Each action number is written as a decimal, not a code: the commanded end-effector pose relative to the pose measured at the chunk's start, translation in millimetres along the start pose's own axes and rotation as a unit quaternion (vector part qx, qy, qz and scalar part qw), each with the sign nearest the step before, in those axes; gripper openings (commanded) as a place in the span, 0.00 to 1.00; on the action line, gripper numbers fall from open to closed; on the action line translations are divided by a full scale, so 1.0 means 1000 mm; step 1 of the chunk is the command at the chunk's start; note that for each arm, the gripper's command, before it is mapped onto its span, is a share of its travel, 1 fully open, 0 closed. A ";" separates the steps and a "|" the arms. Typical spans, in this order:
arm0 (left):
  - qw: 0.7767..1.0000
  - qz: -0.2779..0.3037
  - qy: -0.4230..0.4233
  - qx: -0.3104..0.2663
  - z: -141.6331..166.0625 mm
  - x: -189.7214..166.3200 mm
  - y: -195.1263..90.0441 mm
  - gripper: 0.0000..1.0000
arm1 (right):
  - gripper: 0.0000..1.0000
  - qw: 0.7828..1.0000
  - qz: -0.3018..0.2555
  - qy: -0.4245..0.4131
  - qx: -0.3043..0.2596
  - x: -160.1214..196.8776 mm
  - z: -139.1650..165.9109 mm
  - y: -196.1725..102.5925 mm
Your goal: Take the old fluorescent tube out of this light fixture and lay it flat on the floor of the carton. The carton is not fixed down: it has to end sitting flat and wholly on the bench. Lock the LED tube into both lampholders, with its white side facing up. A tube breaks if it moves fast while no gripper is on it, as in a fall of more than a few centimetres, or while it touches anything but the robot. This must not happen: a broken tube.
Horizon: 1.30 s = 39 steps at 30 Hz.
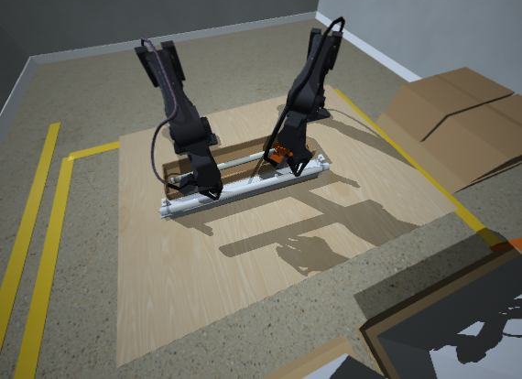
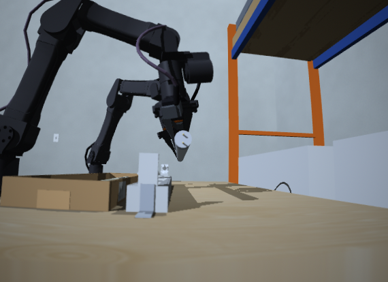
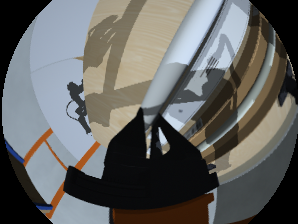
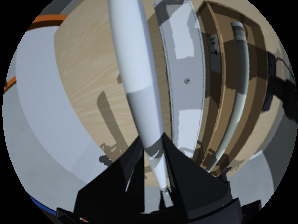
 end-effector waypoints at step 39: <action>0.999 -0.027 -0.016 -0.028 -0.003 -0.002 -0.027 0.11 | 0.11 1.000 -0.012 -0.007 0.002 -0.015 0.006 -0.012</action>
Point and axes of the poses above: on each arm, the point where the finger pads meet when closed, its own y axis out along the fingers, its own x axis across the jaws, z = x × y, the point moved 2 cm from there along -y, back along the fingers, and after that the axes turned 4 degrees about -y, right-handed, at the moved point
